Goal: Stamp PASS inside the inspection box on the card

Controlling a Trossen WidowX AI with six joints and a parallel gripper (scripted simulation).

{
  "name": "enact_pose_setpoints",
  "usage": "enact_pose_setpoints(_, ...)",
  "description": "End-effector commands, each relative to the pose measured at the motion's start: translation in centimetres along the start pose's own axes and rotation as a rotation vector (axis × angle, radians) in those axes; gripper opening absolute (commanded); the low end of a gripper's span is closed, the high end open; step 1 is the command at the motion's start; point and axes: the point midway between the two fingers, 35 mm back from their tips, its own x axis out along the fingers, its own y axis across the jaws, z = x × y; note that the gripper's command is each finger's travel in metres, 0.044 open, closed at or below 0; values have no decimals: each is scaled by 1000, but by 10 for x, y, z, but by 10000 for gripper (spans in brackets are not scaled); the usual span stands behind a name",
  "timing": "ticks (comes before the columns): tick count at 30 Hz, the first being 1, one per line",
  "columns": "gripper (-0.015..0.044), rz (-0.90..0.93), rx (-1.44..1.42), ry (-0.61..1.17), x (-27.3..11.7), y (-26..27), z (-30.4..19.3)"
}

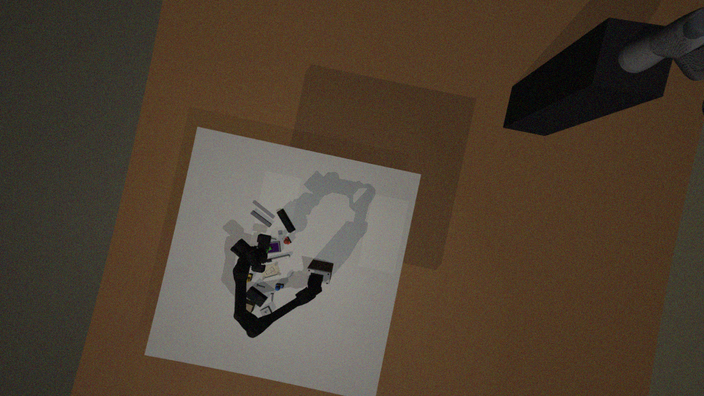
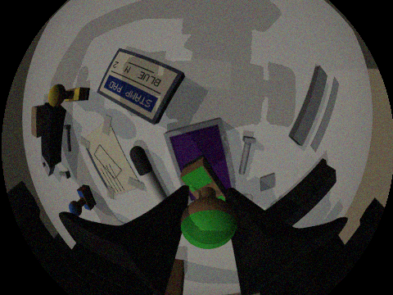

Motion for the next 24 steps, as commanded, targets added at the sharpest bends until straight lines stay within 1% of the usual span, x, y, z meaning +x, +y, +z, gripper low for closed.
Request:
enact_pose_setpoints(1, 0, 9, 9, 6, 5, 0, -3)
enact_pose_setpoints(24, 0, 10, 5, 6, 20, 1, -3)
